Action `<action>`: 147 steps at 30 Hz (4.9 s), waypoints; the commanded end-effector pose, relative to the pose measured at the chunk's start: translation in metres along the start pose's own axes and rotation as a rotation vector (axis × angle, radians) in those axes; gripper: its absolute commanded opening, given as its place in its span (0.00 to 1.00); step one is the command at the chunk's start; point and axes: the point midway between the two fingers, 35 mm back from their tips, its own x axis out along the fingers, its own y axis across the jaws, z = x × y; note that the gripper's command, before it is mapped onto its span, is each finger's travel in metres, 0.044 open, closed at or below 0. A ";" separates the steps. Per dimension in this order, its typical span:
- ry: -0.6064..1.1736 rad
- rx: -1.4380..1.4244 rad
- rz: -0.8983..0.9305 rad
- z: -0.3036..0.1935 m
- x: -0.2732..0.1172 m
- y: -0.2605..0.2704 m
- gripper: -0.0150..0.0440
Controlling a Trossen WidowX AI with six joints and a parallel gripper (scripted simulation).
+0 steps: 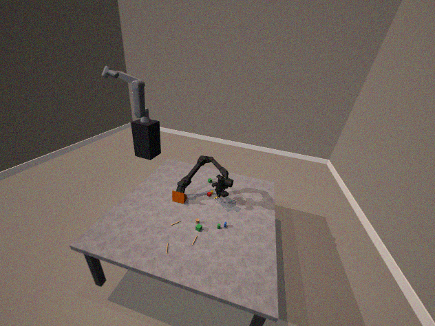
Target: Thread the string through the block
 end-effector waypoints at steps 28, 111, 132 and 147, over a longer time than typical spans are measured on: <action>-0.010 -1.168 -0.006 0.033 -0.001 0.005 0.25; -0.009 -1.826 -0.020 0.069 0.000 -0.062 0.25; -0.008 -1.826 -0.020 0.055 0.014 -0.061 0.25; -0.009 -1.825 -0.019 0.041 0.026 -0.057 0.25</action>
